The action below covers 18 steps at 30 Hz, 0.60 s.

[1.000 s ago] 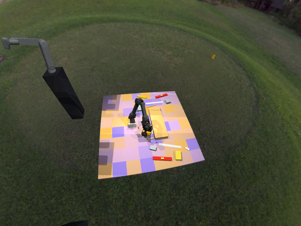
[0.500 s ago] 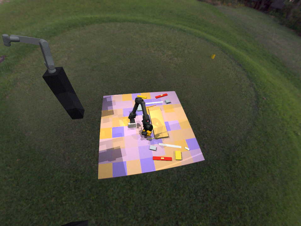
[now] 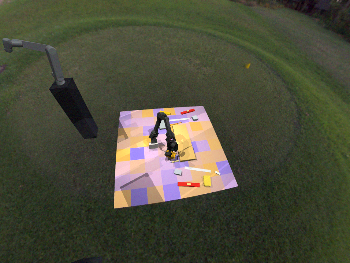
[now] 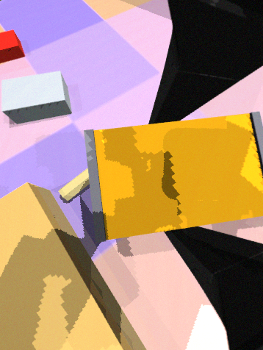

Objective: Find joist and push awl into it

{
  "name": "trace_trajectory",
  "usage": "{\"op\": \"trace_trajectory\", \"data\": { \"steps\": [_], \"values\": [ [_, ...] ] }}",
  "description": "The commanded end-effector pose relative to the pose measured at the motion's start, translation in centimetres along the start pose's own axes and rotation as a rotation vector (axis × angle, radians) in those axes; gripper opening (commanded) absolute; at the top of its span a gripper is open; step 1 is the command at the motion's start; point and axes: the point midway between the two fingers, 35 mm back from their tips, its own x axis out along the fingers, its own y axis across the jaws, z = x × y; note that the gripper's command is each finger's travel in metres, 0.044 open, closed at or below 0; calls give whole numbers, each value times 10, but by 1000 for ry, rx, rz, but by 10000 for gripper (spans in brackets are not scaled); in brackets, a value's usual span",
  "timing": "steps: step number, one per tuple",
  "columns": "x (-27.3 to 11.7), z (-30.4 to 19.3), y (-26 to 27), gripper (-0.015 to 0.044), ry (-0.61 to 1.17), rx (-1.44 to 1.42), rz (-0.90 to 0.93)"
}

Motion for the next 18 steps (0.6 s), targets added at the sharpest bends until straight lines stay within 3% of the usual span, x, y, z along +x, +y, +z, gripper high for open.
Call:
{"op": "trace_trajectory", "data": {
  "steps": [1,18],
  "values": [
    [-1,0,1,0,-6,-5,-38],
    [1,-1,5,0,3,-36,-152]
  ]
}}
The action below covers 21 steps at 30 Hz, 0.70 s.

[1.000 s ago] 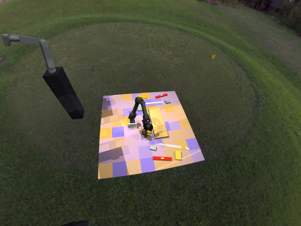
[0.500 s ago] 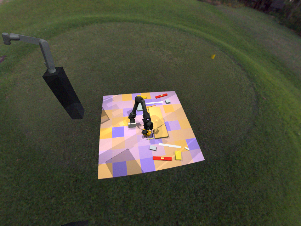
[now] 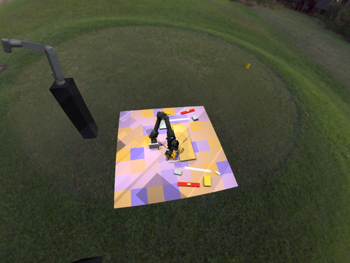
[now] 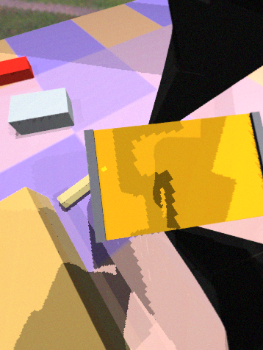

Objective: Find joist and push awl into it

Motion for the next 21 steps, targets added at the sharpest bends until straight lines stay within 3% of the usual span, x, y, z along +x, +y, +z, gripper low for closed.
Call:
{"op": "trace_trajectory", "data": {
  "steps": [1,21],
  "values": [
    [-1,0,0,0,-3,-7,-42],
    [-1,0,6,0,-10,-49,-202]
  ]
}}
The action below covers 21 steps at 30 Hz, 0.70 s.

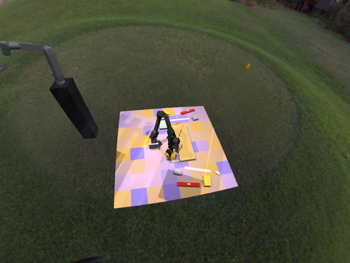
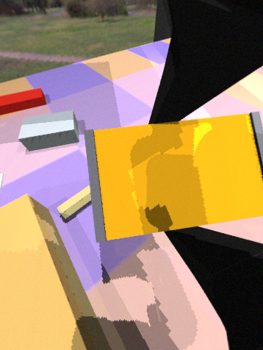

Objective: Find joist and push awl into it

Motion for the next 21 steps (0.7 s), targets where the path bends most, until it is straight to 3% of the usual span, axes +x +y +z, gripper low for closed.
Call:
{"op": "trace_trajectory", "data": {
  "steps": [1,21],
  "values": [
    [-2,1,0,0,-9,-4,-43],
    [0,0,4,0,-1,-39,-167]
  ]
}}
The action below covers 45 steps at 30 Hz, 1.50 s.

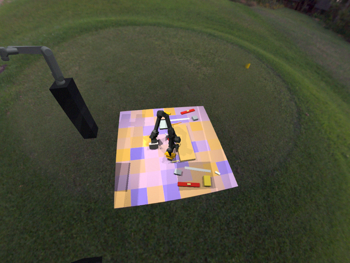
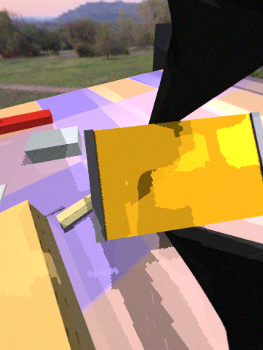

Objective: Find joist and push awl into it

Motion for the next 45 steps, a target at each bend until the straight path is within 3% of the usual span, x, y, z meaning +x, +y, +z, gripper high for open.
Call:
{"op": "trace_trajectory", "data": {
  "steps": [1,25,45],
  "values": [
    [0,0,0,0,-2,-4,-40],
    [-1,0,5,0,-13,-48,-208],
    [20,-3,24,0,-15,-57,-192]
  ]
}}
